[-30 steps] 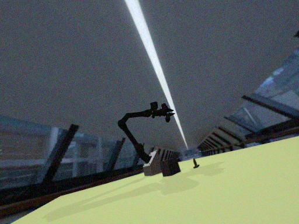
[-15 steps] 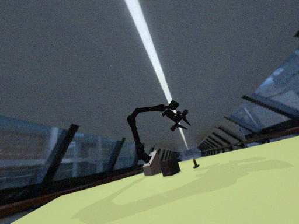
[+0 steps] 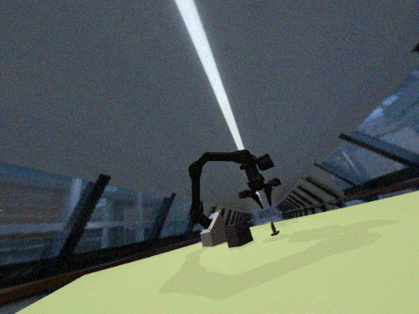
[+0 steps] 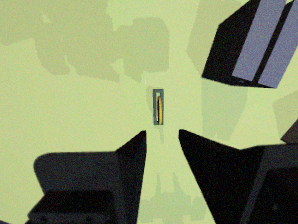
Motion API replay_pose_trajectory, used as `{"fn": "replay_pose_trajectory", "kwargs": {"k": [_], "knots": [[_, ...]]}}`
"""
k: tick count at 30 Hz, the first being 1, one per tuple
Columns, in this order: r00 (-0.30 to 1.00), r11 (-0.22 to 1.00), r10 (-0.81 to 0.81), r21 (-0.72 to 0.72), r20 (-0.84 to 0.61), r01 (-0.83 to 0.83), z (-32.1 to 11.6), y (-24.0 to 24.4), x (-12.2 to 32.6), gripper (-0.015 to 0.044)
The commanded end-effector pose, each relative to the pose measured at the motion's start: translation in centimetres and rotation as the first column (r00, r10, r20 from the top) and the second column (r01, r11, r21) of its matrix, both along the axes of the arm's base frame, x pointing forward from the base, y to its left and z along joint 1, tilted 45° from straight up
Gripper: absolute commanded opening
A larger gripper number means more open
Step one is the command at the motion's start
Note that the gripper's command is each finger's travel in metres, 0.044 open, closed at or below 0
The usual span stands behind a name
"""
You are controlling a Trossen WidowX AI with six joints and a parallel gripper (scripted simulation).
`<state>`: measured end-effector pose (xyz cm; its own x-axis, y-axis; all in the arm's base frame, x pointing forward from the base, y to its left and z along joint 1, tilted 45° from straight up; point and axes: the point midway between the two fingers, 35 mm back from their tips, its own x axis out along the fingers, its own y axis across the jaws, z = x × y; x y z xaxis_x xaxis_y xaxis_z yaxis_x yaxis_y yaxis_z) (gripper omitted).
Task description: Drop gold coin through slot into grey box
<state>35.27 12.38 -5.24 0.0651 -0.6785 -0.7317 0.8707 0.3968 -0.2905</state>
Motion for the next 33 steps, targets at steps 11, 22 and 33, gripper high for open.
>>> {"fn": "replay_pose_trajectory", "kwargs": {"k": [11,22,33], "knots": [[1.000,1.000,-0.006,-0.018,-0.012,0.005,-2.5,-3.0,0.1,0.0161],[1.000,1.000,-0.005,-0.018,-0.012,0.005,-3.7,-4.1,0.2,0.0161],[1.000,1.000,-0.005,-0.018,-0.012,0.005,-5.0,-5.4,0.3,0.0161]]}}
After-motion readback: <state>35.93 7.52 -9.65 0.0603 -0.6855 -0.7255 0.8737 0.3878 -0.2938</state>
